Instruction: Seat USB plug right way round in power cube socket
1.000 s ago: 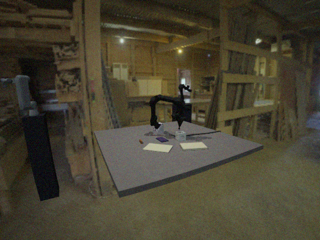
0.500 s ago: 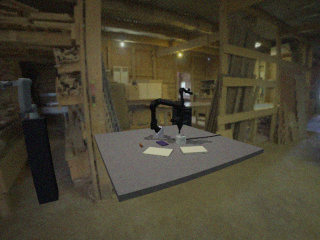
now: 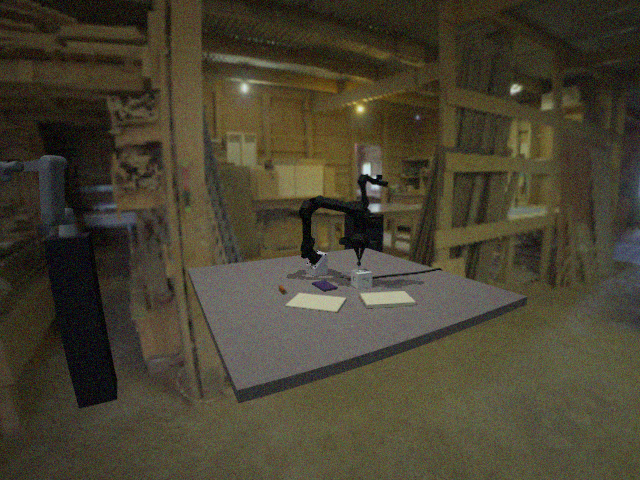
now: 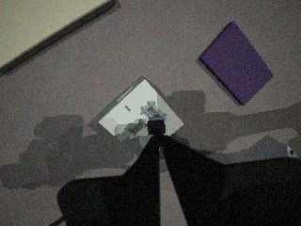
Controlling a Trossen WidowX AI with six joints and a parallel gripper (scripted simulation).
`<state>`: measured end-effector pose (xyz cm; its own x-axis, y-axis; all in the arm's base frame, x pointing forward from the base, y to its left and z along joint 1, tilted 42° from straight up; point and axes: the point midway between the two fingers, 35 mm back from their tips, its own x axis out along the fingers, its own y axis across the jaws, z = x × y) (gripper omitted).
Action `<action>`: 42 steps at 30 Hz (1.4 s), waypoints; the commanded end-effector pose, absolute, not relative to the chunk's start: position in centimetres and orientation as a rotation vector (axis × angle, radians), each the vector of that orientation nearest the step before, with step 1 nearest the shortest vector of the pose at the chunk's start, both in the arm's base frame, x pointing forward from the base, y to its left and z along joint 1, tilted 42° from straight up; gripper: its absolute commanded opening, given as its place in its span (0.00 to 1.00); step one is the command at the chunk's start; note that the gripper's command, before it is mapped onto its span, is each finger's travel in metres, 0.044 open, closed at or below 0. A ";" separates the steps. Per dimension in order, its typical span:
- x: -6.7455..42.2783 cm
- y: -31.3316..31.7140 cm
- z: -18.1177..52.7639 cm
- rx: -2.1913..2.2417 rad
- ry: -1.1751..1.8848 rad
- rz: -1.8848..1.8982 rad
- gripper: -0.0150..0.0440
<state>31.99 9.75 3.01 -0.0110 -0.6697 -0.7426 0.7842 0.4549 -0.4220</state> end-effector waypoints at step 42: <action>32.0 9.8 3.0 -0.768 1.588 -0.385 0.25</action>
<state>31.99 9.74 3.01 -0.0111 -0.6697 -0.7425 -0.1975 0.7294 -0.6549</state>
